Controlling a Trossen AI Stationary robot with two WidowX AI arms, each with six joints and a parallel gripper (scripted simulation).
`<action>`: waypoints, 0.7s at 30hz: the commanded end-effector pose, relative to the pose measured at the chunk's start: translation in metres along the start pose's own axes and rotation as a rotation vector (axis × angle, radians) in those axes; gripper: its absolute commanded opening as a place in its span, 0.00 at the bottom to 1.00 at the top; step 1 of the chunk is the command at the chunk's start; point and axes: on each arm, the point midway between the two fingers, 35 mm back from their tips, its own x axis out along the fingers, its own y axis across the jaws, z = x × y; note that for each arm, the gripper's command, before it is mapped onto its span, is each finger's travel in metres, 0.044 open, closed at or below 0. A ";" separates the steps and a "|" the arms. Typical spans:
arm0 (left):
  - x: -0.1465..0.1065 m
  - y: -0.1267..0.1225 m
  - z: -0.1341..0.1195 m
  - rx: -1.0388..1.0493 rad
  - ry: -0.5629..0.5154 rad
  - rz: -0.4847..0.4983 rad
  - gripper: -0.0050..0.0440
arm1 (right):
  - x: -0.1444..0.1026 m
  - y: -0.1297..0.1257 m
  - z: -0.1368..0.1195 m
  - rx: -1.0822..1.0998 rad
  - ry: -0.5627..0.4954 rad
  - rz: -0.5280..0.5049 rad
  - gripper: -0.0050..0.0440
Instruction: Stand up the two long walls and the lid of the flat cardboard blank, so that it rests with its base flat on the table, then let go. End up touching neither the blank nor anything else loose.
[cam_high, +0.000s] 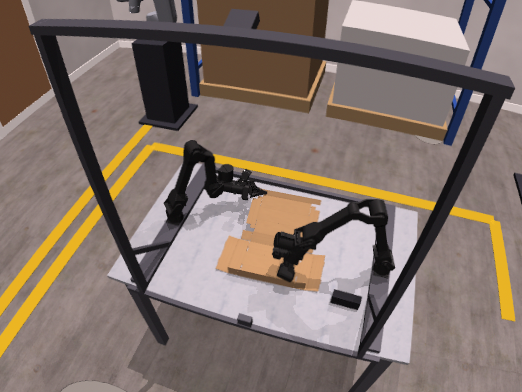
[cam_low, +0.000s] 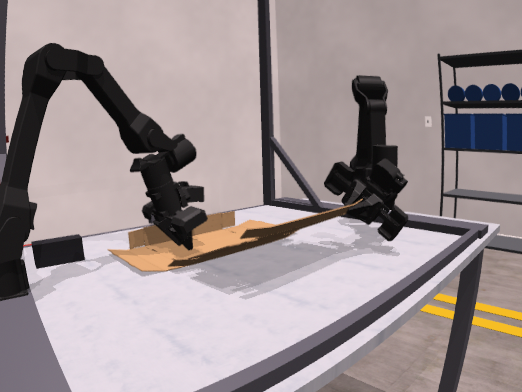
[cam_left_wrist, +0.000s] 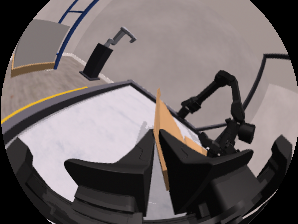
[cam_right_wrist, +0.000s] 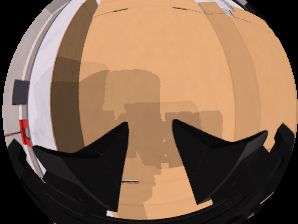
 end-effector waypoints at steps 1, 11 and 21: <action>0.001 -0.001 0.005 0.011 -0.014 0.000 0.10 | 0.026 -0.006 -0.039 0.000 0.125 -0.019 0.50; 0.001 -0.001 0.005 0.011 -0.014 0.000 0.10 | 0.026 -0.006 -0.039 0.000 0.124 -0.019 0.50; 0.001 -0.003 0.009 0.014 -0.012 -0.001 0.10 | 0.026 -0.006 -0.039 0.000 0.124 -0.019 0.50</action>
